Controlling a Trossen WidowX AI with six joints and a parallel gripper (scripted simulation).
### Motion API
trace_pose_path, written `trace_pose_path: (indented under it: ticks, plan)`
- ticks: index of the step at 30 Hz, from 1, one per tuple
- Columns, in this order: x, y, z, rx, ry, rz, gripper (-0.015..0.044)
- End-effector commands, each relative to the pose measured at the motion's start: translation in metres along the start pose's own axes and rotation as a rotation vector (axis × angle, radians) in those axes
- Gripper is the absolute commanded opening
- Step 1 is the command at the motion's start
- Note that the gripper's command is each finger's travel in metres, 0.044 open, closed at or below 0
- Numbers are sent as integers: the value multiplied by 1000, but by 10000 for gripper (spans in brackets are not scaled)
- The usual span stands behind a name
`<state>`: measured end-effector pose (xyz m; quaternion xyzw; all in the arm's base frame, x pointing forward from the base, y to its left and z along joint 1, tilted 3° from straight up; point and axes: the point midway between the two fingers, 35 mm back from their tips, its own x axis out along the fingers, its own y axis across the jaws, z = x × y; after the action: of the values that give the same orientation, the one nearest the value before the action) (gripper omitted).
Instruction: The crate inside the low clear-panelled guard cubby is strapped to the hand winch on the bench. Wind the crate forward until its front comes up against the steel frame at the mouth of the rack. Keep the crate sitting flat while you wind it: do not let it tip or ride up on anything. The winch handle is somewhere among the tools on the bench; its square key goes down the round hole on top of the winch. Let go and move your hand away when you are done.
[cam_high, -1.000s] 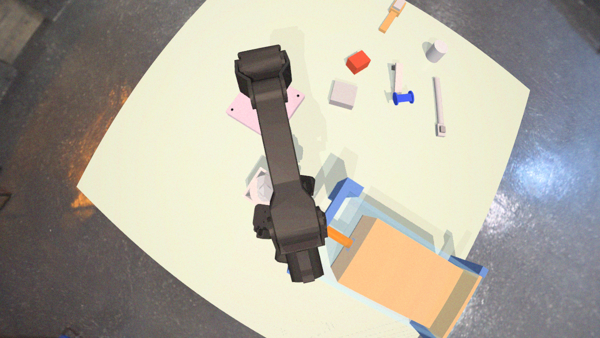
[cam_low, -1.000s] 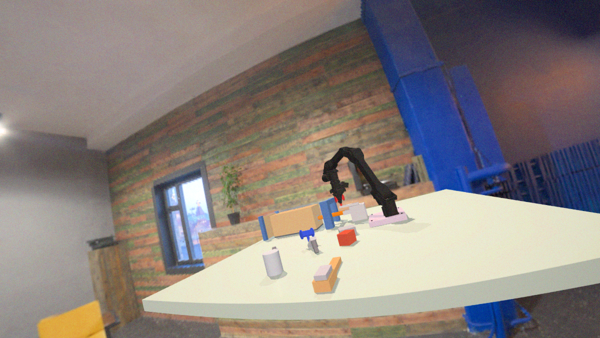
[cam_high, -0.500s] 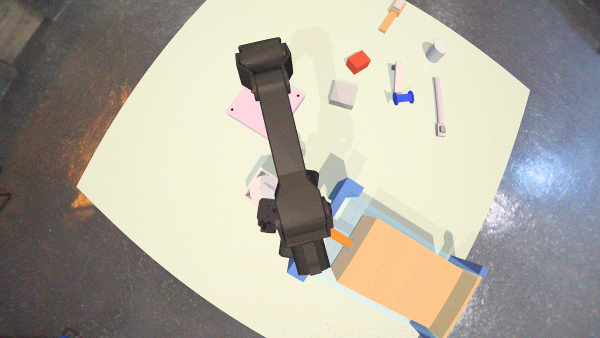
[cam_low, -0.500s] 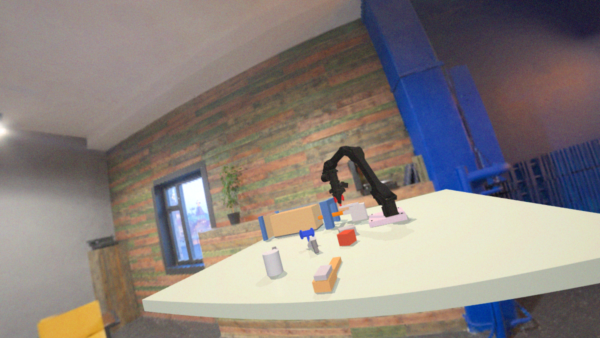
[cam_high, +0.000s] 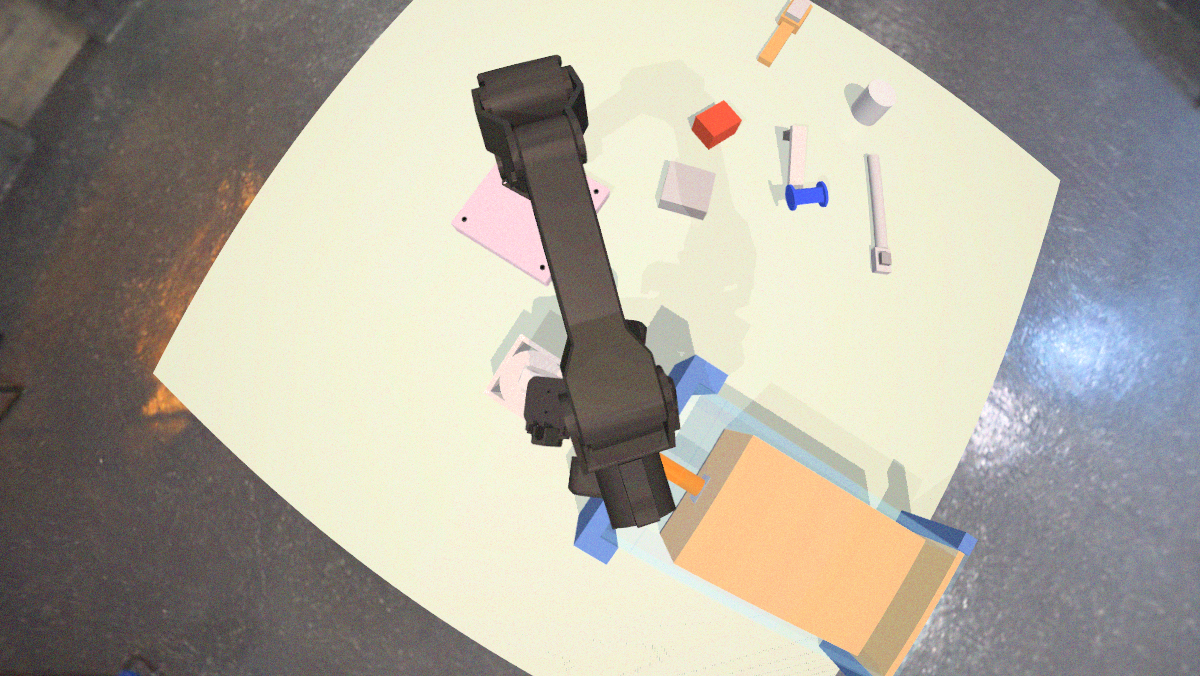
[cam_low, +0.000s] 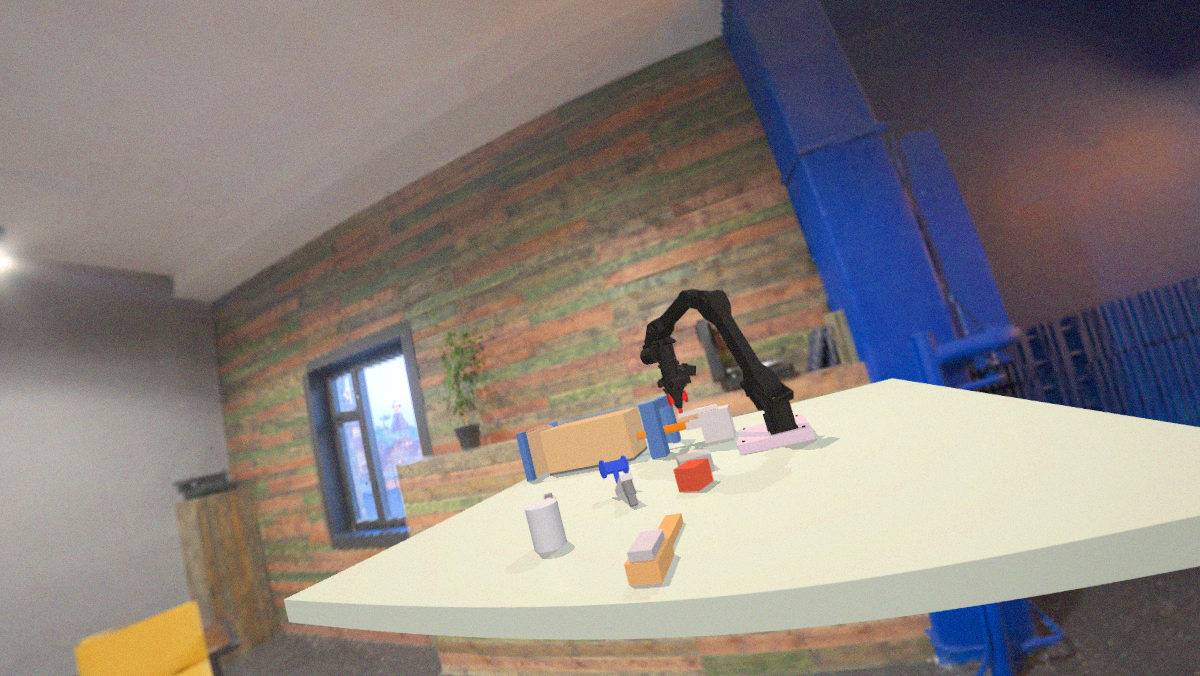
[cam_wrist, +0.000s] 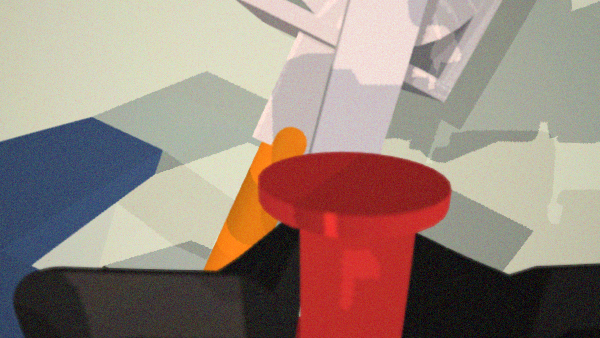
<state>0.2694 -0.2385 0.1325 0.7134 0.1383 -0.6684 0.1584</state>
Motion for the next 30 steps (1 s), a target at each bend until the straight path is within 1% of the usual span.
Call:
trace_pose_path:
  ticks: [1, 30]
  plan:
    - [3, -14, -2, -5, -1, -33, 0]
    - [2, -44, 1, -5, -1, -36, 0]
